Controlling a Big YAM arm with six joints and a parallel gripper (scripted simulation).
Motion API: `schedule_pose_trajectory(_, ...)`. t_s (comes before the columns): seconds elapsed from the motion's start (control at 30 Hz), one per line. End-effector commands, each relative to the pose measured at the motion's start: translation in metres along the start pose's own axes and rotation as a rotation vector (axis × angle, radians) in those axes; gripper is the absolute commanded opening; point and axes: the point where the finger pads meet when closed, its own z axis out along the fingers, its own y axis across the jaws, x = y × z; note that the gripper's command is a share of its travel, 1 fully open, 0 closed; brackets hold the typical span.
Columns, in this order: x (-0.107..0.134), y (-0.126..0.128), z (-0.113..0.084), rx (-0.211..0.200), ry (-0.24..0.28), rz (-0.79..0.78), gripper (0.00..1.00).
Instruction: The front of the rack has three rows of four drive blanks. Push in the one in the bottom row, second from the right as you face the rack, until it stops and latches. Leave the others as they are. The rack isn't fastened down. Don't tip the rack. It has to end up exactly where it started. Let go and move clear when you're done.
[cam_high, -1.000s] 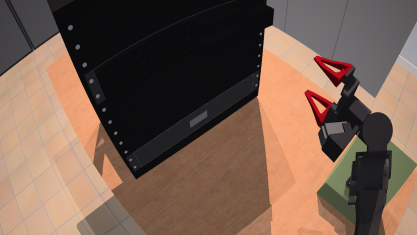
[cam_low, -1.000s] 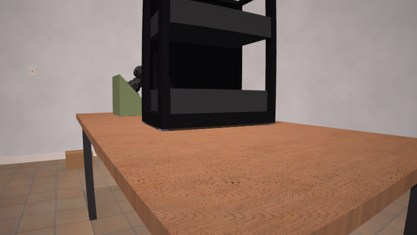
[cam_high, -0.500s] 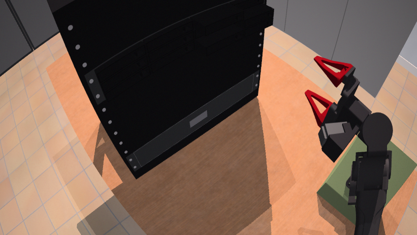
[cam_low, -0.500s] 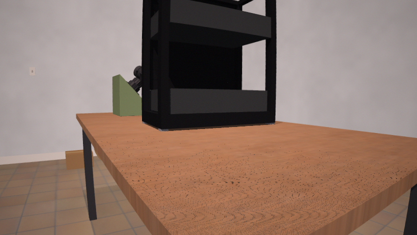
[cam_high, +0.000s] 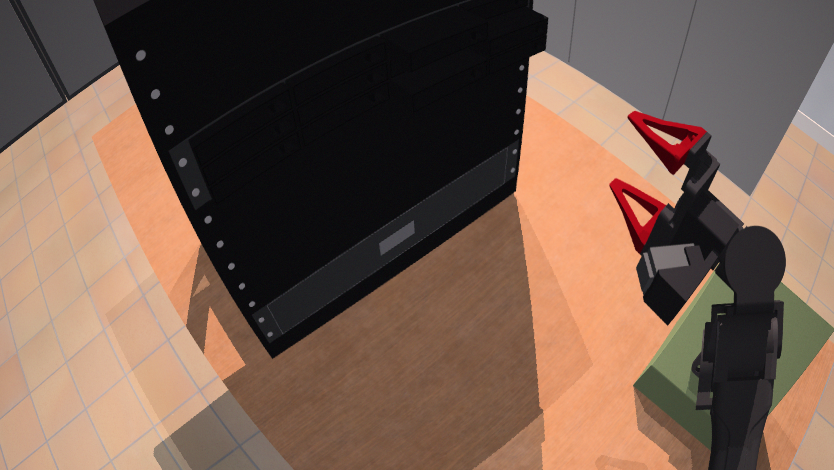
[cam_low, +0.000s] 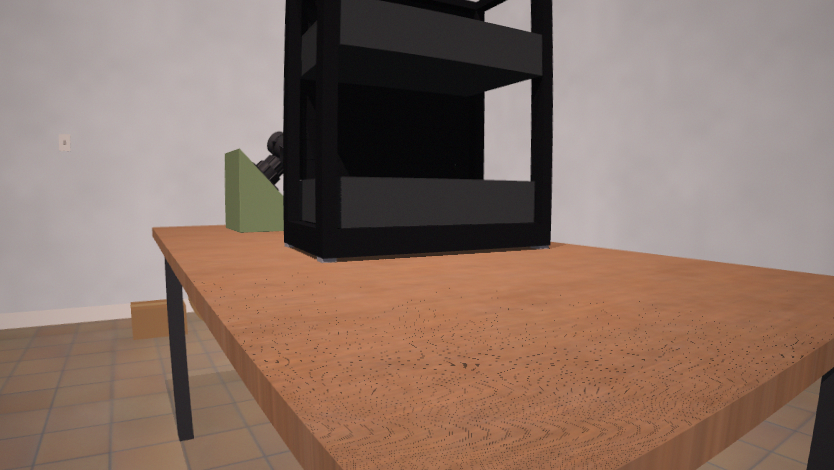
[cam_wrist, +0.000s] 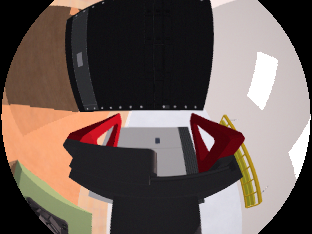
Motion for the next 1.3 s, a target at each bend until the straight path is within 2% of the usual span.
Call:
schedule_pose_trajectory(0.0, -0.004, -0.003, 0.004, 0.000, -0.011, -0.019, 1.00)
schedule_pose_trajectory(0.37, -0.007, -0.015, 0.021, 0.012, -0.023, -0.019, 1.00)
schedule_pose_trajectory(0.47, -0.011, -0.024, 0.031, 0.024, -0.035, -0.033, 1.00)
schedule_pose_trajectory(0.87, 0.009, -0.025, 0.083, 0.026, -0.039, -0.029, 1.00)
schedule_pose_trajectory(0.93, 0.009, -0.025, 0.083, 0.026, -0.039, -0.029, 1.00)
schedule_pose_trajectory(1.27, 0.028, -0.023, 0.130, 0.026, -0.041, -0.026, 1.00)
